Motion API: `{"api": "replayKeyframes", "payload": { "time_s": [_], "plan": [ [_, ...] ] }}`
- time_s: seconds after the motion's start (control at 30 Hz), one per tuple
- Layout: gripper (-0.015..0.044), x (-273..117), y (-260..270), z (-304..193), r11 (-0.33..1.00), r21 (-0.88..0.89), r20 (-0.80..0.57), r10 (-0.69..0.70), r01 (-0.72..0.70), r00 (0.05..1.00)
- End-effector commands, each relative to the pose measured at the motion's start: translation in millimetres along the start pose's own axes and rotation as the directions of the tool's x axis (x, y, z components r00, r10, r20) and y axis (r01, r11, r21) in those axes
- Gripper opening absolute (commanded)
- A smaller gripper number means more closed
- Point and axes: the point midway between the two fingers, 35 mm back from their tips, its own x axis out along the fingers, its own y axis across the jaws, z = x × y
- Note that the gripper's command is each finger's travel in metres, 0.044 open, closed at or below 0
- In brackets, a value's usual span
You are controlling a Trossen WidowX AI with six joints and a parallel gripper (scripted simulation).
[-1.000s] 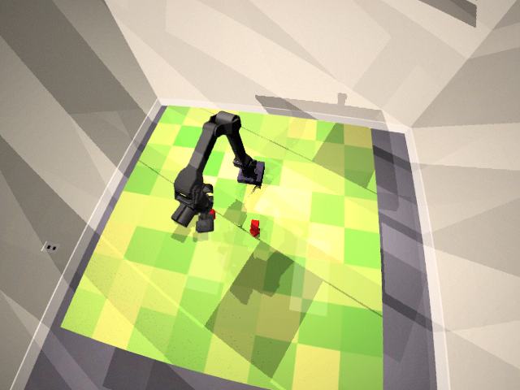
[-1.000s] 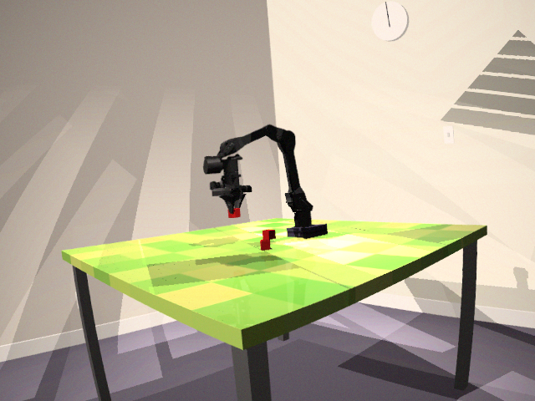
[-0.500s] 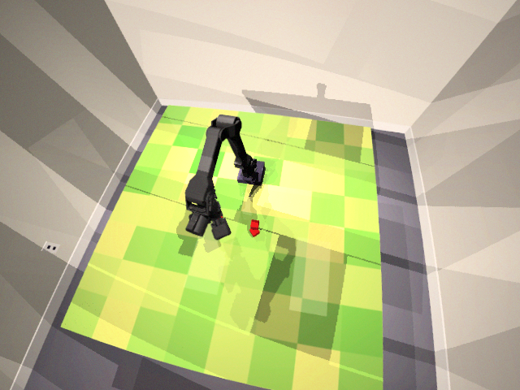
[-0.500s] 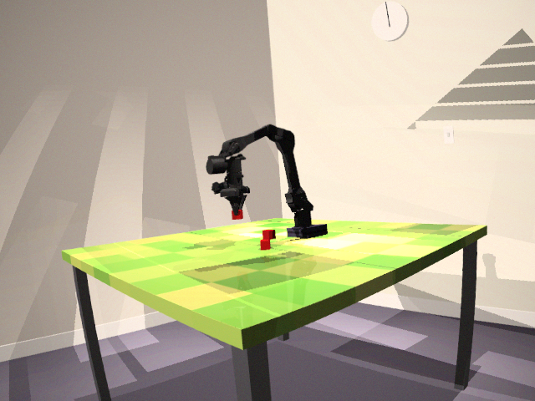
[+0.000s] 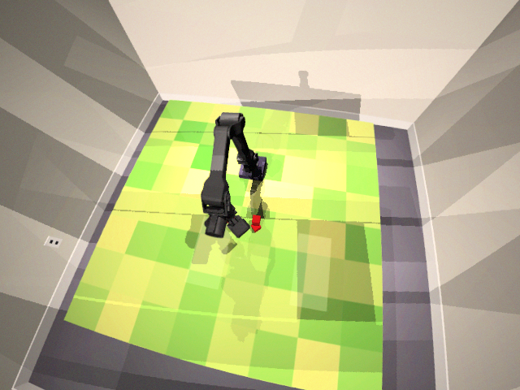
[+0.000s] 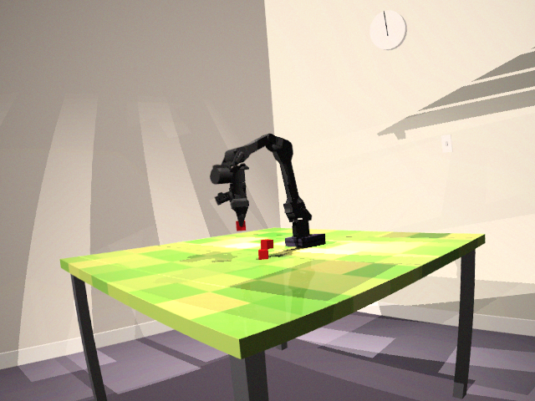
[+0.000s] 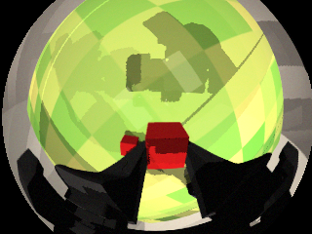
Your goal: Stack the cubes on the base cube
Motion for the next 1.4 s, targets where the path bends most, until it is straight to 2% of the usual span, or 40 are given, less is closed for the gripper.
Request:
{"api": "replayKeyframes", "payload": {
  "time_s": [0.0,0.4,0.8,1.0,1.37],
  "plan": [
    [0.0105,-0.5,11.8,-5.0,0.996,-0.084,0.004,0.006,-0.005,1.0],
    [0.0105,1.9,44.6,-26.7,0.943,-0.333,0.003,0.007,-0.006,1.0],
    [0.0105,4.4,74.5,-52.4,0.83,-0.558,0.002,0.008,-0.006,1.0],
    [0.0105,6.5,76.1,-54.0,0.82,-0.572,0.003,0.008,-0.004,1.0],
    [0.0105,35.0,75.3,-56.0,0.79,-0.613,0.027,0.001,0.016,1.0]
  ]
}}
